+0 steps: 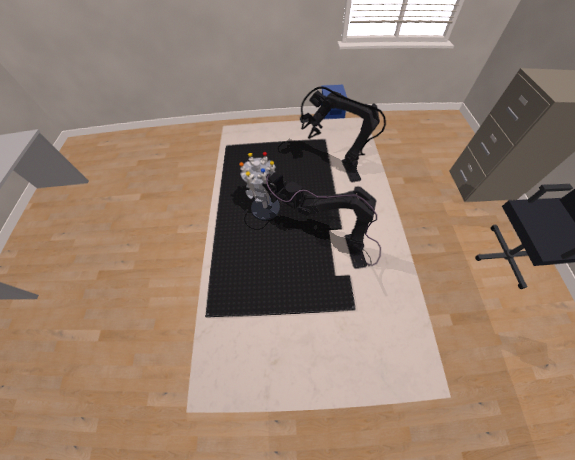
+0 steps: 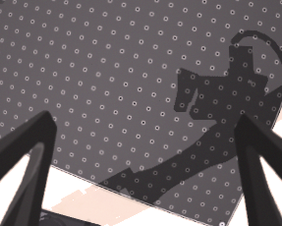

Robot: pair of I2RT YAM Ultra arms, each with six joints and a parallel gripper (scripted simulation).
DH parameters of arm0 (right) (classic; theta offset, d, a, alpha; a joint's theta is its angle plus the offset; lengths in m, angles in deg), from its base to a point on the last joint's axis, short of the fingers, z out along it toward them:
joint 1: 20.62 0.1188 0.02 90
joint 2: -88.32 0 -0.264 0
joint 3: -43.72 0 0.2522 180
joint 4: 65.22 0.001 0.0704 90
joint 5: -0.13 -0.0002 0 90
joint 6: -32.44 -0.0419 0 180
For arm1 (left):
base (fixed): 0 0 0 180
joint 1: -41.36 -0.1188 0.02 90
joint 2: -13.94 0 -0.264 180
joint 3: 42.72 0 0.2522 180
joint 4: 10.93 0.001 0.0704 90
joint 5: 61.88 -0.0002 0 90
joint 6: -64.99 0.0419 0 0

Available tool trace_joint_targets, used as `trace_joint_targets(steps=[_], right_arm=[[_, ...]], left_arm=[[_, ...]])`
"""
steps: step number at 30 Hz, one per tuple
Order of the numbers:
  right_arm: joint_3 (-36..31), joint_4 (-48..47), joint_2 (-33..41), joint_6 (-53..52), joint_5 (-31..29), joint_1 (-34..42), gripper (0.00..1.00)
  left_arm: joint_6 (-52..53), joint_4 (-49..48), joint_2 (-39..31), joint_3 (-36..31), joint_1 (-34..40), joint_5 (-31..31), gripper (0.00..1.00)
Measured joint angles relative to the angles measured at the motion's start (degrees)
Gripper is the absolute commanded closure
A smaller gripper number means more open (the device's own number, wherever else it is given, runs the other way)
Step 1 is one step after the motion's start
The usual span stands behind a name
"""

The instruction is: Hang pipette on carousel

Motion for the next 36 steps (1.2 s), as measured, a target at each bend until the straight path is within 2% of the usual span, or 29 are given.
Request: trace_joint_targets(steps=[10, 18, 23, 36], right_arm=[[0.0, 0.0, 0.0, 0.0, 0.0, 0.0, 0.00], [0.0, 0.0, 0.0, 0.0, 0.0, 0.0, 0.00], [0.0, 0.0, 0.0, 0.0, 0.0, 0.0, 0.00], [0.0, 0.0, 0.0, 0.0, 0.0, 0.0, 0.00]], left_arm=[[0.0, 0.0, 0.1, 0.1, -0.1, -0.5, 0.88], [0.0, 0.1, 3.7, 3.6, -4.5, -11.4, 0.88], [0.0, 0.2, 3.8, 4.1, -4.8, -14.2, 0.88], [0.0, 0.2, 3.8, 4.2, -4.8, -15.5, 0.88]])
